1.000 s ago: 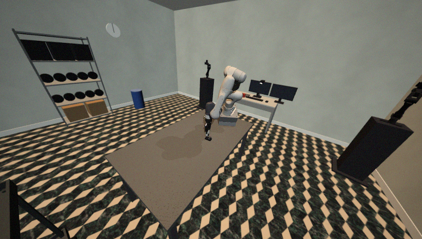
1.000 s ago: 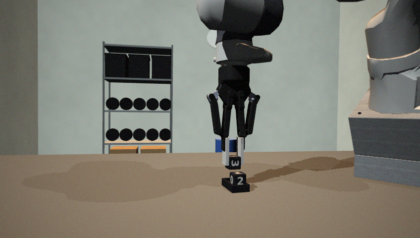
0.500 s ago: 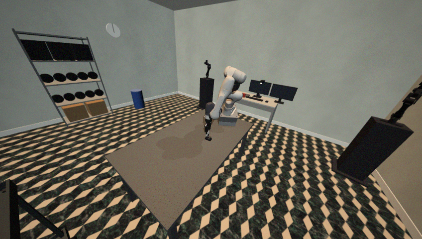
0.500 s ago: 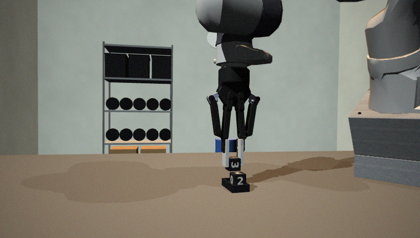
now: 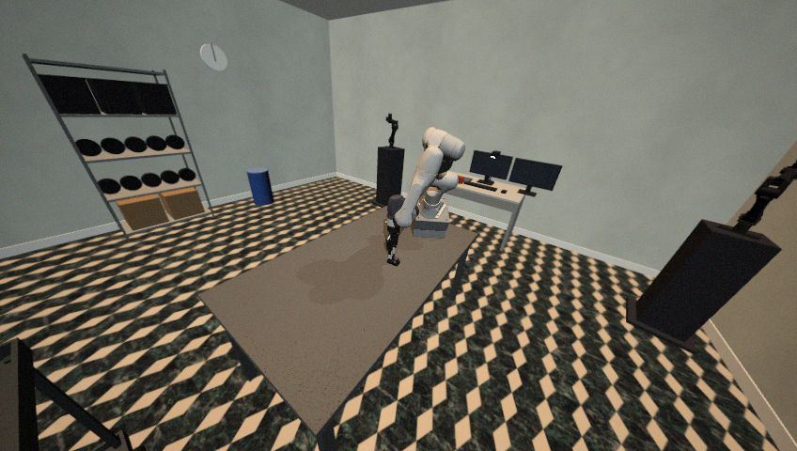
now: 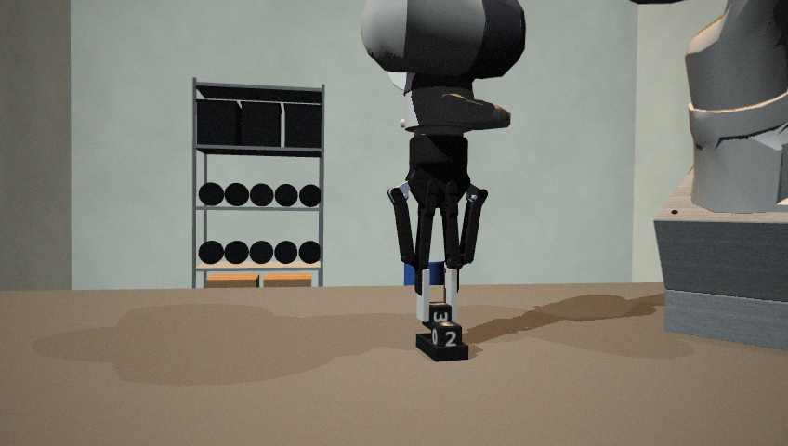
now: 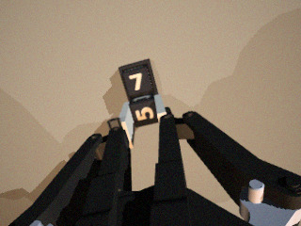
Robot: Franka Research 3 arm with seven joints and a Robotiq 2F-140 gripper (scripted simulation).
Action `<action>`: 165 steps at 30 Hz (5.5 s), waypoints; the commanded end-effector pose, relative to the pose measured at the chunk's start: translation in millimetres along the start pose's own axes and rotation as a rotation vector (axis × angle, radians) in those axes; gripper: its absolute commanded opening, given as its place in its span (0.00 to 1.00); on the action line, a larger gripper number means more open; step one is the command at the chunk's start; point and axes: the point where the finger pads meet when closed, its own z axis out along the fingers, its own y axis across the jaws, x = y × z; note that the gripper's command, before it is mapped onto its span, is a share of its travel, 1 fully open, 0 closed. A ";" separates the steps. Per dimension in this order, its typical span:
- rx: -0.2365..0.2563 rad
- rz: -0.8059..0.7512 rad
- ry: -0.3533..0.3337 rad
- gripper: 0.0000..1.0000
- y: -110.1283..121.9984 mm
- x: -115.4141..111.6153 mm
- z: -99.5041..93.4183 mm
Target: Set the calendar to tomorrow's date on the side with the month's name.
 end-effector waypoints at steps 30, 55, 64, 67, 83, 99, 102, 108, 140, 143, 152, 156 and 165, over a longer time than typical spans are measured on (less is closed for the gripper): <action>-0.004 -0.024 0.006 0.16 1.0 2.8 8.8; -0.004 -0.024 0.006 0.16 1.0 2.9 12.5; -0.004 -0.024 0.006 0.16 1.0 2.9 15.9; -0.004 -0.024 0.006 0.16 1.0 2.9 17.2; -0.004 -0.024 0.006 0.16 1.0 2.9 19.4; -0.004 -0.024 0.006 0.16 1.0 2.9 19.4; -0.004 -0.024 0.006 0.16 1.0 2.9 19.4; -0.004 -0.024 0.006 0.16 1.0 2.9 19.4; -0.004 -0.024 0.006 0.16 1.0 2.9 19.4; -0.004 -0.024 0.006 0.16 1.0 2.9 19.4; -0.004 -0.024 0.006 0.16 1.0 2.9 19.4; -0.004 -0.024 0.006 0.16 1.0 2.9 19.4; -0.004 -0.024 0.006 0.21 1.0 2.9 19.4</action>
